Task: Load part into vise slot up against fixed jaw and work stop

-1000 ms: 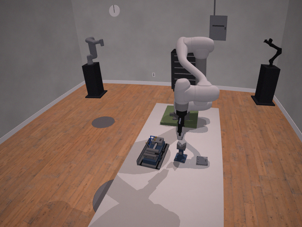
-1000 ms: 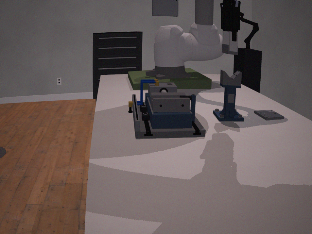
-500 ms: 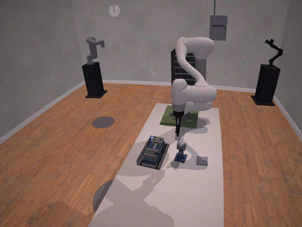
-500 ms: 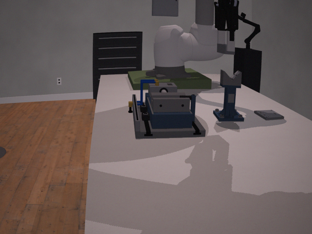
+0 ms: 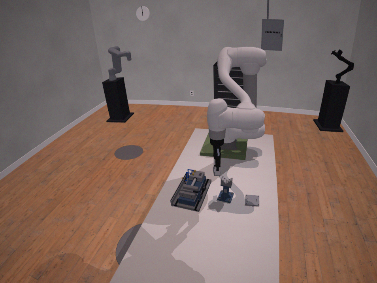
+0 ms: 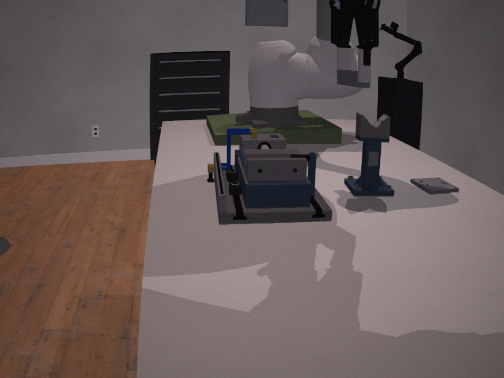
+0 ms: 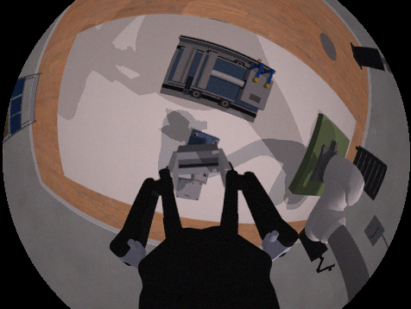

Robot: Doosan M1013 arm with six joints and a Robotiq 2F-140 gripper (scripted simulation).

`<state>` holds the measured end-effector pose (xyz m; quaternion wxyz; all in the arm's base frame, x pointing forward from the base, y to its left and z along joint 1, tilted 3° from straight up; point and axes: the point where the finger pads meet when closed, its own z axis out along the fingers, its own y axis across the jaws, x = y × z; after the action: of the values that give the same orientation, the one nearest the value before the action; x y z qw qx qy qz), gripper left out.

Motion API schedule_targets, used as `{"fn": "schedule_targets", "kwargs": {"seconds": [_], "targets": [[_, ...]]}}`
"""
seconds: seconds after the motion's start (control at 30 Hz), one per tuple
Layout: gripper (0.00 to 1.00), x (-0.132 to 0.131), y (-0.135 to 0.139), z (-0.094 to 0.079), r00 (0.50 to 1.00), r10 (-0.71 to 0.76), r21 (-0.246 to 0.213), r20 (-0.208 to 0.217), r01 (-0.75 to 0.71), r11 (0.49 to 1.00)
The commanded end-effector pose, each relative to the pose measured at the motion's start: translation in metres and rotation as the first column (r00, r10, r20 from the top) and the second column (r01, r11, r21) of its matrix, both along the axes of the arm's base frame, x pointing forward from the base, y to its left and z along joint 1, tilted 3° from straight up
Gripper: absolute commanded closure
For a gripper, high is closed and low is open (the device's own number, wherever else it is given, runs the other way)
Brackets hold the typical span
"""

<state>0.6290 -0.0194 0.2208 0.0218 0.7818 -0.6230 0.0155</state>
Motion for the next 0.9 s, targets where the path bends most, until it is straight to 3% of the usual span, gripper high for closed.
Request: {"fn": "schedule_targets", "kwargs": {"seconds": [0.0,0.37,0.67,0.87], "targets": [[1.00,0.004,-0.012,0.001,0.996,0.089,0.004,-0.005,-0.089,0.996],[1.00,0.013,-0.043,0.002,0.957,0.291,0.007,-0.015,-0.291,0.957],[1.00,0.019,-0.069,0.004,0.895,0.446,0.010,-0.022,-0.445,0.895],[1.00,0.023,-0.091,0.005,0.824,0.566,0.014,-0.028,-0.566,0.824]]}}
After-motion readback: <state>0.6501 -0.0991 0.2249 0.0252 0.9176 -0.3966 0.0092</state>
